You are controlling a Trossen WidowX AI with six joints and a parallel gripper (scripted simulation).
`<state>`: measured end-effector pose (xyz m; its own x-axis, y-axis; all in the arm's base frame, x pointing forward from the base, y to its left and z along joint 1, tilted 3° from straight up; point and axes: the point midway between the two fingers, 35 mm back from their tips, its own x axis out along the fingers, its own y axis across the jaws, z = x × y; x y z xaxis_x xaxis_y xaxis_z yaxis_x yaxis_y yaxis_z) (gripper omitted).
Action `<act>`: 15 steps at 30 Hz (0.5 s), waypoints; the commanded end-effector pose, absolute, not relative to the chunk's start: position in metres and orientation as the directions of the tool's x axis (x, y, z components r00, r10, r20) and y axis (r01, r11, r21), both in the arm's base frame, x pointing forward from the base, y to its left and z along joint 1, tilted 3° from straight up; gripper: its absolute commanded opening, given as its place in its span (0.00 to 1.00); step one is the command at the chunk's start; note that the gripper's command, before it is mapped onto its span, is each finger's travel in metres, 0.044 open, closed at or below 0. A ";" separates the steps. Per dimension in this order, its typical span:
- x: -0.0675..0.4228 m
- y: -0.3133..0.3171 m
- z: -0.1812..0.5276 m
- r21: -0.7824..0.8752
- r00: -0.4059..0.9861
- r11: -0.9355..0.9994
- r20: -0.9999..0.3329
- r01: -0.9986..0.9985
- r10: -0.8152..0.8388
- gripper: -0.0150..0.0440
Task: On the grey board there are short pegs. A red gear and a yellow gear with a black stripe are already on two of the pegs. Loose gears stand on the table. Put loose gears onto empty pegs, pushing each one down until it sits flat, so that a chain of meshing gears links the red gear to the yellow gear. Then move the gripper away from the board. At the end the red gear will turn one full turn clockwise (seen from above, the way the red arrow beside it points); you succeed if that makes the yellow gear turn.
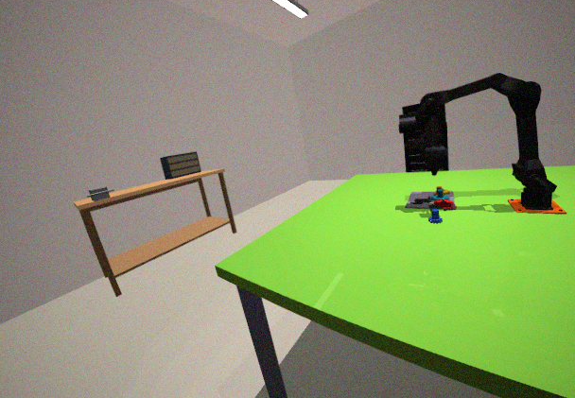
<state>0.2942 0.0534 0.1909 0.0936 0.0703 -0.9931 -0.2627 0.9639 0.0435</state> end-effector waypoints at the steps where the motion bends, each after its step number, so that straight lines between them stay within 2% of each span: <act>1: 0.282 0.100 0.198 0.046 0.080 0.964 -0.994 -0.260 0.069 1.00; 11: 0.208 0.216 0.218 0.050 0.066 0.970 -0.996 -0.239 0.067 1.00; 15: 0.182 0.237 0.223 0.049 0.058 0.971 -0.996 -0.235 0.064 1.00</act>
<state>0.1957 0.2265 0.2212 0.0605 0.0764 -0.9952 -0.2531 0.9657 0.0588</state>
